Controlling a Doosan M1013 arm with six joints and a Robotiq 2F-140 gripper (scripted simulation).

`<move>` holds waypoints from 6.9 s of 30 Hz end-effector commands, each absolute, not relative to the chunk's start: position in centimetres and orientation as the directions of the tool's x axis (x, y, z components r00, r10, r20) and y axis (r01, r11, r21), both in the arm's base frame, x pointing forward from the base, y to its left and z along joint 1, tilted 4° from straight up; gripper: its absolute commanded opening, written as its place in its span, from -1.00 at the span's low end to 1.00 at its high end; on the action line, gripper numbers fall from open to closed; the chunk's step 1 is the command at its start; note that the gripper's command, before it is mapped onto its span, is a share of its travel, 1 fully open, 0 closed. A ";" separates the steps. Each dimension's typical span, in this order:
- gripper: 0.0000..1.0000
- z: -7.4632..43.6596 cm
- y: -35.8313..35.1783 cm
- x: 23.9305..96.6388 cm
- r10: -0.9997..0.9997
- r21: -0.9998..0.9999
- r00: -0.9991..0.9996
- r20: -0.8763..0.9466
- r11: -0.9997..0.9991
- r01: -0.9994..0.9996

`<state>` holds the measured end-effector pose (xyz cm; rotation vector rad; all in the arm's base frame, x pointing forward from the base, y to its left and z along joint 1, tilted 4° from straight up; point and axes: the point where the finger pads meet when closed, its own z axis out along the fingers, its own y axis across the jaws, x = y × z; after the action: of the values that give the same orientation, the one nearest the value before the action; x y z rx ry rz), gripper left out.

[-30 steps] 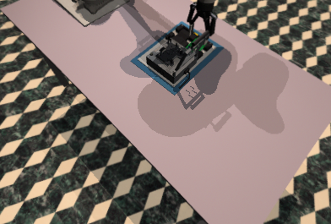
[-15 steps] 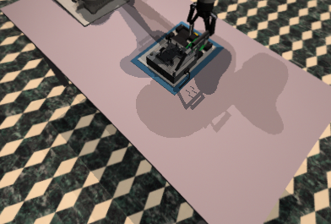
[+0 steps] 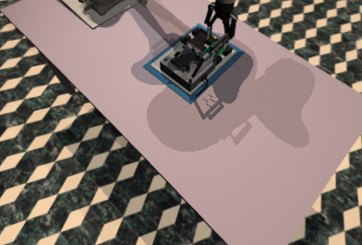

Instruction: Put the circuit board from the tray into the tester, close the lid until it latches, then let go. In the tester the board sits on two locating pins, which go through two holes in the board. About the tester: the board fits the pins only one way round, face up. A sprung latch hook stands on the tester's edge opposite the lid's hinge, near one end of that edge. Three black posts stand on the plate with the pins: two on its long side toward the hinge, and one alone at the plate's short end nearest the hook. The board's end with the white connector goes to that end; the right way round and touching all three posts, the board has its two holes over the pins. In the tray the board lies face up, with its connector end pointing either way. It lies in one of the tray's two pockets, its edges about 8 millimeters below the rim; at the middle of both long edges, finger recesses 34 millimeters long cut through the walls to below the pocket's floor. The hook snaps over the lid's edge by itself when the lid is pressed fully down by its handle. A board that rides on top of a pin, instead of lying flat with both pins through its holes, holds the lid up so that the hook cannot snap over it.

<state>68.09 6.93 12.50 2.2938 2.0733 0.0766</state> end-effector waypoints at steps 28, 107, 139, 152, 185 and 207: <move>0.16 12.6 6.9 68.1 0.995 0.069 0.101 0.004 -0.101 0.993; 0.16 11.7 6.9 68.1 0.995 0.069 0.101 0.004 -0.101 0.993; 0.16 8.8 6.9 68.4 0.995 0.069 0.101 0.004 -0.101 0.993; 0.16 8.8 6.9 68.4 0.995 0.069 0.101 0.004 -0.101 0.993; 0.16 8.7 6.9 68.4 0.995 0.069 0.101 0.004 -0.101 0.993; 0.16 7.7 6.9 68.5 0.995 0.069 0.101 0.004 -0.101 0.993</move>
<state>68.46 6.93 7.79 2.2938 2.0733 0.0766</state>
